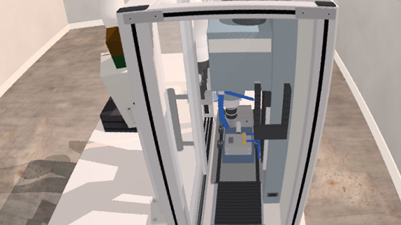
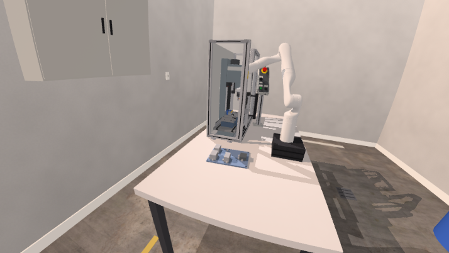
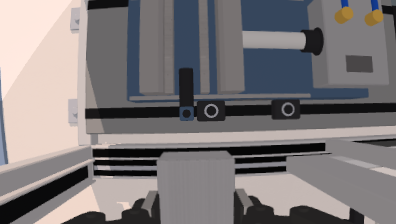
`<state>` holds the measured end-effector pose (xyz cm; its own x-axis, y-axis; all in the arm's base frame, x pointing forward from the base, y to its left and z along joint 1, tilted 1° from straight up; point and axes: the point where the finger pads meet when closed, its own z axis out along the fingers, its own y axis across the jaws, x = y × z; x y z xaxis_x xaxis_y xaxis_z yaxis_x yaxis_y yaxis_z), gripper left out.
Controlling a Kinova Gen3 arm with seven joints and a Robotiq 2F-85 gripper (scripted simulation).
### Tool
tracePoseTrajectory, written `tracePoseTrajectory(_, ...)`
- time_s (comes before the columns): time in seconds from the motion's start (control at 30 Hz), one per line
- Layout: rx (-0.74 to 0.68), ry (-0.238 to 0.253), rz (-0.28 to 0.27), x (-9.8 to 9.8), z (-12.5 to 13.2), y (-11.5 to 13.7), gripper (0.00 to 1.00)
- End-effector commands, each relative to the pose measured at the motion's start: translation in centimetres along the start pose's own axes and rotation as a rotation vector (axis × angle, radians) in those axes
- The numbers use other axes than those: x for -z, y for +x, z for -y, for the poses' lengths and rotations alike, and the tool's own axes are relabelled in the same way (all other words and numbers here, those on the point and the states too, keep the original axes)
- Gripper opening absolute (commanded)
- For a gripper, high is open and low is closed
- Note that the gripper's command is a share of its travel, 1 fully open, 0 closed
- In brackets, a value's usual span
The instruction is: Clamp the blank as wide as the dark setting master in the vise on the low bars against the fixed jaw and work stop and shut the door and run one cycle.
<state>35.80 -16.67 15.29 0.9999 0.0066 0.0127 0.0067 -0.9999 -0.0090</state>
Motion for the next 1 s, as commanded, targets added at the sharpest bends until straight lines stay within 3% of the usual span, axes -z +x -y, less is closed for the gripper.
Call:
tracePoseTrajectory(0.0, 0.0, -0.002, 0.005, -0.2, -0.1, 1.1, 0.1)
tracePoseTrajectory(0.27, 0.0, -0.002, 0.005, -0.2, -0.1, 1.1, 0.1)
tracePoseTrajectory(0.43, 0.0, -0.002, 0.004, -0.9, 0.0, 6.0, 0.1)
tracePoseTrajectory(0.83, 0.0, -0.002, 0.004, -0.9, 0.0, 6.0, 0.1)
tracePoseTrajectory(0.97, 0.0, -0.002, 0.004, -1.5, 0.0, 10.0, 0.1)
